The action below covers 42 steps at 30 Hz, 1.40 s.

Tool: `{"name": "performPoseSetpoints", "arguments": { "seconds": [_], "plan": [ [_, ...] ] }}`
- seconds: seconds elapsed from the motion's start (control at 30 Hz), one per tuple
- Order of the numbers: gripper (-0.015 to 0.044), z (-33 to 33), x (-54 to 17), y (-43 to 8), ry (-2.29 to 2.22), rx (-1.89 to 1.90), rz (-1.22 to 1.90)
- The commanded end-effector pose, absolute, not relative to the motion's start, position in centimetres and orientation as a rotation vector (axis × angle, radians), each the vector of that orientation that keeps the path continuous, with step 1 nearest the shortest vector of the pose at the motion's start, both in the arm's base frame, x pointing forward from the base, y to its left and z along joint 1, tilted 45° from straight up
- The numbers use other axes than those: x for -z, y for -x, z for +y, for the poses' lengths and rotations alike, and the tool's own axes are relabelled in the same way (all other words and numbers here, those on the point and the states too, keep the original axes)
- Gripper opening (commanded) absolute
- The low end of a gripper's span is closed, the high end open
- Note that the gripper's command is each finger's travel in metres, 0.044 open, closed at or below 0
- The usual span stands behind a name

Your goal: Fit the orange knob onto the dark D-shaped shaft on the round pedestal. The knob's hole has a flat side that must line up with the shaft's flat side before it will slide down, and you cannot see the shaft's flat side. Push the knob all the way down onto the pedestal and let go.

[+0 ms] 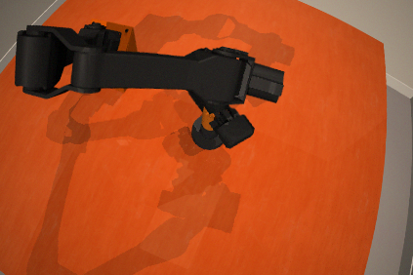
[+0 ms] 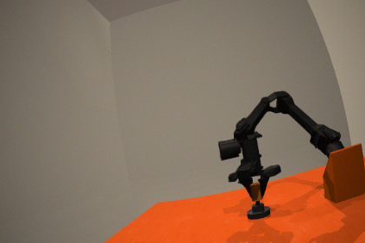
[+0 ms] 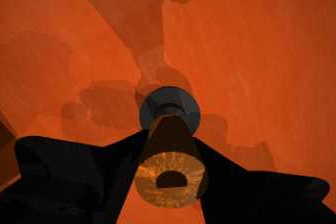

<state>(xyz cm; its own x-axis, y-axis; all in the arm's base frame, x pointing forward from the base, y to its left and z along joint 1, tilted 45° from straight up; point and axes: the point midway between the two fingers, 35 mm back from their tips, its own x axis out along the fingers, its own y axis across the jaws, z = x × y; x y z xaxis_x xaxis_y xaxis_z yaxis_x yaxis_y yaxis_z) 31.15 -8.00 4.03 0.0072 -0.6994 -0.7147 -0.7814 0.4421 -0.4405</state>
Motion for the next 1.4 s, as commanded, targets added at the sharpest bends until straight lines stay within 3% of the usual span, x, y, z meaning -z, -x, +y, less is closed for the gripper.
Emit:
{"name": "performPoseSetpoints", "arguments": {
  "seconds": [0.0, 1.37],
  "plan": [
    [0.0, -8.02, -4.21, -31.22, 1.293, -0.105, 1.715],
    [0.0, -7.9, -4.06, -31.18, 1.445, -0.292, 1.74]
  ]
}}
